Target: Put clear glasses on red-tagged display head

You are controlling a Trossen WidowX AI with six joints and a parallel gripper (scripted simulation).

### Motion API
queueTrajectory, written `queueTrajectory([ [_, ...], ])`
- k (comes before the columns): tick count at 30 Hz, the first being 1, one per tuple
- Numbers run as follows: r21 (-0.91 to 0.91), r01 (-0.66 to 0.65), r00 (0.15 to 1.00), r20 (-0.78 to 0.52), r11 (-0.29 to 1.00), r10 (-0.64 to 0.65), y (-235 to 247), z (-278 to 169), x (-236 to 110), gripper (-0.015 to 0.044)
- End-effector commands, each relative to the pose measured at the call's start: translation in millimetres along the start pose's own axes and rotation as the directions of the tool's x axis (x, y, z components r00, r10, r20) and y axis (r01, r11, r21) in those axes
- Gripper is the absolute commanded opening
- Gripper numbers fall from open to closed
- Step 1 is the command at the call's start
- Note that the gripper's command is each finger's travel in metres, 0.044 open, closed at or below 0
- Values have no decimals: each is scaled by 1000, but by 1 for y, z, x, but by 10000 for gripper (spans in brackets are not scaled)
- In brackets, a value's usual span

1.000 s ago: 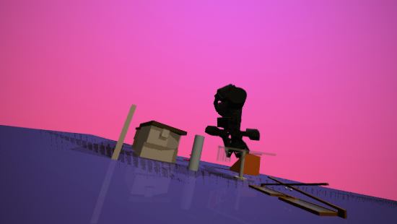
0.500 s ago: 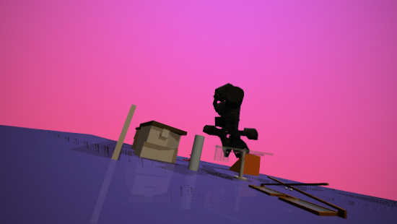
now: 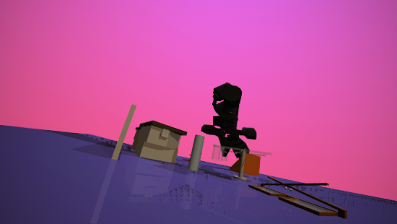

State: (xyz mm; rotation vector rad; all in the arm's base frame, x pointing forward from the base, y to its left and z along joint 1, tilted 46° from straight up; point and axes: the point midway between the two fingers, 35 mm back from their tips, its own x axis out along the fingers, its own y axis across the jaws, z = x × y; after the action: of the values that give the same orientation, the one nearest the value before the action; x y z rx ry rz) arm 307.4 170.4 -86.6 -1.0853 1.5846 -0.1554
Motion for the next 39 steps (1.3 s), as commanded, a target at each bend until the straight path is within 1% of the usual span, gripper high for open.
queueTrajectory([
  [1, 3, 3, 1000, 12, 1000, -3, -2, 5, -3, 0],
  [39, 4, 3, 1000, 13, 1000, -3, -8, 20, -3, 0],
])
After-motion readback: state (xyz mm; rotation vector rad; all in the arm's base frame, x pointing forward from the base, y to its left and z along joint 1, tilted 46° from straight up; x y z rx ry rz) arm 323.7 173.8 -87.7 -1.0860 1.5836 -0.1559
